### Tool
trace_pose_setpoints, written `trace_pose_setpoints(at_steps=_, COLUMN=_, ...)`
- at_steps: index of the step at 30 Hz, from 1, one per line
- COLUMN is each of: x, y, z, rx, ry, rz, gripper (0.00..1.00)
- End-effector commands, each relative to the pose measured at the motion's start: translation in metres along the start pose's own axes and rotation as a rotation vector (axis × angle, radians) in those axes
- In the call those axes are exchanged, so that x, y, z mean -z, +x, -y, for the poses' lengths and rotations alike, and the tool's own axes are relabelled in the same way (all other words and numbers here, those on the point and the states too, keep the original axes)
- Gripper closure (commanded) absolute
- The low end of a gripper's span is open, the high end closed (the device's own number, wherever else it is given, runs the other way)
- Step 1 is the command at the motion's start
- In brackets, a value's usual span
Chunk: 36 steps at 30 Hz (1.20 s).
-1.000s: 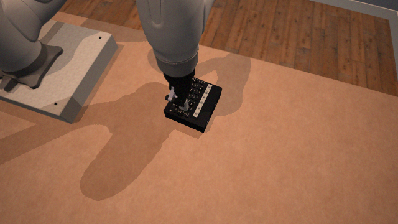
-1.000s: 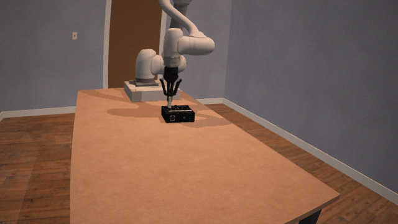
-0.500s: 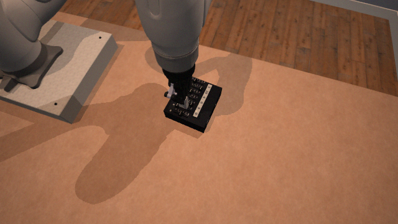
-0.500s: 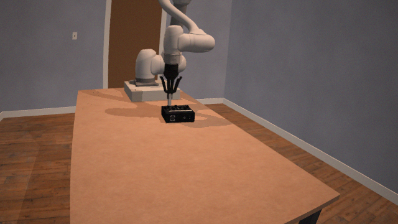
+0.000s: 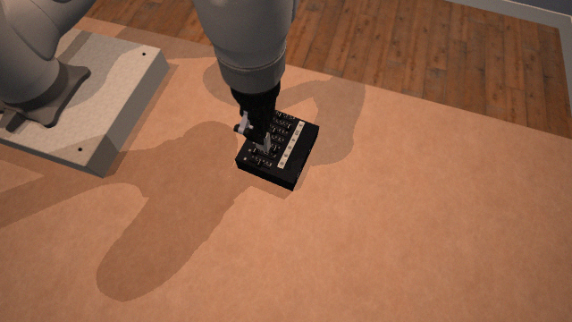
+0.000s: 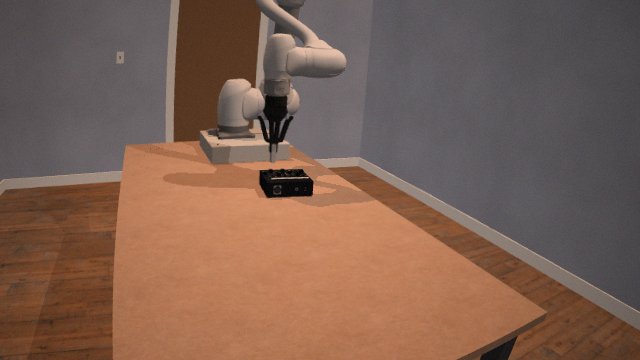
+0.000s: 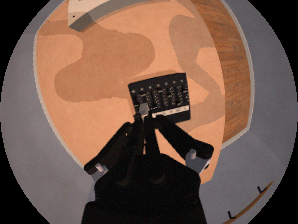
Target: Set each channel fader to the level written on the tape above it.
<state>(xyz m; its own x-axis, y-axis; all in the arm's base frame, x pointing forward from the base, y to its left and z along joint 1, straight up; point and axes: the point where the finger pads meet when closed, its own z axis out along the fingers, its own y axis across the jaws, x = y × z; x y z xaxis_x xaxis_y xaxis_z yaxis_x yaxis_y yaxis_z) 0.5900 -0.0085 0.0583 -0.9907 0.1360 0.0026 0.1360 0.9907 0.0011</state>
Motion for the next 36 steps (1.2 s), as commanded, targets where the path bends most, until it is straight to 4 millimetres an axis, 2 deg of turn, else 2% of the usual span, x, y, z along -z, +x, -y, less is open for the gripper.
trace_pose_setpoints(at_steps=1, x=0.000, y=0.000, z=0.000, rx=0.000, ry=0.000, rz=0.000, gripper=1.00)
trace_pose_setpoints(at_steps=10, x=0.000, y=0.000, z=0.000, rx=0.000, ry=0.000, rz=0.000, gripper=1.00)
trace_pose_setpoints(at_steps=11, x=0.000, y=0.000, z=0.000, rx=0.000, ry=0.000, rz=0.000, gripper=0.00)
trace_pose_setpoints(at_steps=21, x=0.010, y=0.000, z=0.000, rx=0.000, ry=0.000, rz=0.000, gripper=0.00)
trace_pose_setpoints(at_steps=36, x=0.061, y=0.000, z=0.000, rx=0.000, ry=0.000, rz=0.000, gripper=0.00)
